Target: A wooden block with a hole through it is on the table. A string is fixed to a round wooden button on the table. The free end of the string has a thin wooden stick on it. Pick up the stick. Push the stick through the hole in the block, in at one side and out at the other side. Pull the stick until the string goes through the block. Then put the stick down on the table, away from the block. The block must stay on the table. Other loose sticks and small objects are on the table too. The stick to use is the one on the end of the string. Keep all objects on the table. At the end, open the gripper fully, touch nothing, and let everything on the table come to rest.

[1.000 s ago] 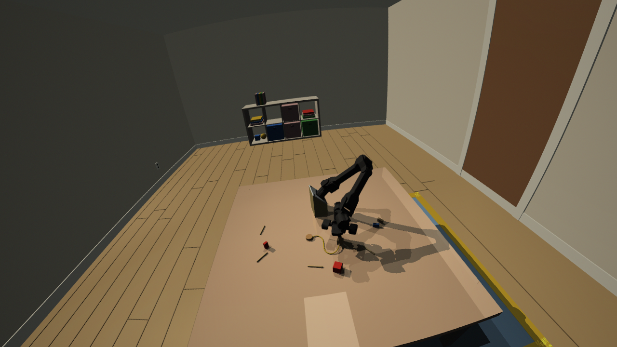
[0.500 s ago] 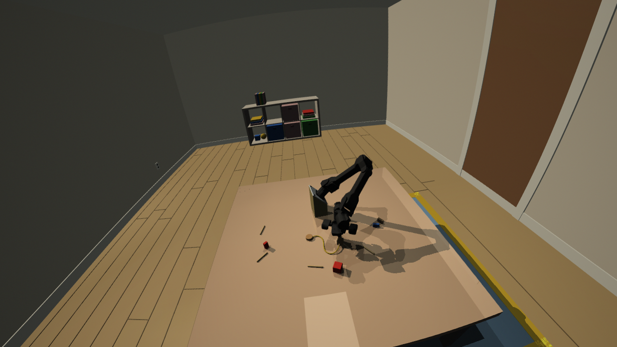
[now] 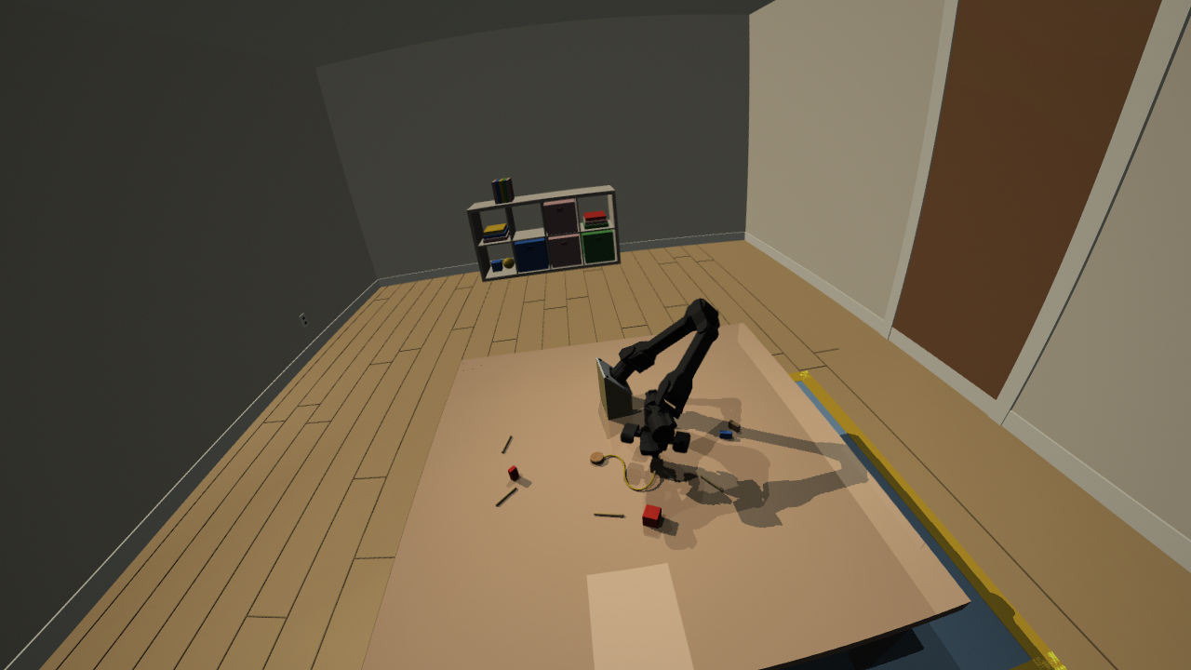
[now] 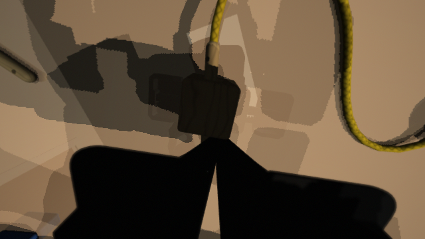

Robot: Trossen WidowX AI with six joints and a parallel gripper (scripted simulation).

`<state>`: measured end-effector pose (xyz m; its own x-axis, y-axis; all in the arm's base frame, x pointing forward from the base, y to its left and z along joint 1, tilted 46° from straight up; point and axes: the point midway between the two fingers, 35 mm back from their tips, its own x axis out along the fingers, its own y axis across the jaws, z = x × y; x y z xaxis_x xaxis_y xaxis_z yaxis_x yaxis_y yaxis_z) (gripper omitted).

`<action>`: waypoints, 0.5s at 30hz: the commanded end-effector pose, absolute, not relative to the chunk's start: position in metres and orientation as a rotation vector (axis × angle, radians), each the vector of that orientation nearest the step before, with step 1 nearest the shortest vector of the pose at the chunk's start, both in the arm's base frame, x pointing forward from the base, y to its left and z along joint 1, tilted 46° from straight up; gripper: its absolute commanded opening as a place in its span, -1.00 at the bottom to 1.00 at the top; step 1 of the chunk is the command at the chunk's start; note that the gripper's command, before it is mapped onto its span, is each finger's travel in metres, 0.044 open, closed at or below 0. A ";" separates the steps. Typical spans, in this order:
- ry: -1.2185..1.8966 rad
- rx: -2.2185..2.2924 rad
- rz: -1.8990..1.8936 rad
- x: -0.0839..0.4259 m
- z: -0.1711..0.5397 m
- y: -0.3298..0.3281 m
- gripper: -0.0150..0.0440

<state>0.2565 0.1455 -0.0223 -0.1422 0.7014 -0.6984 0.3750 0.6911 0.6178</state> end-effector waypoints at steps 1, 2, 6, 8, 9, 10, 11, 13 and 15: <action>1.763 0.856 0.369 0.255 -0.022 0.149 -0.49; 1.763 0.856 0.369 0.255 -0.022 0.149 -0.49; 1.757 0.860 0.357 0.257 -0.021 0.144 -0.40; 1.757 0.842 0.372 0.262 -0.008 0.133 -0.22; 1.757 0.830 0.386 0.265 0.004 0.124 -0.14; 1.757 0.818 0.402 0.267 0.016 0.114 -0.07; 1.758 0.810 0.415 0.268 0.025 0.107 -0.07; 1.758 0.804 0.426 0.268 0.034 0.101 -0.07; 1.758 0.804 0.426 0.268 0.034 0.101 -0.07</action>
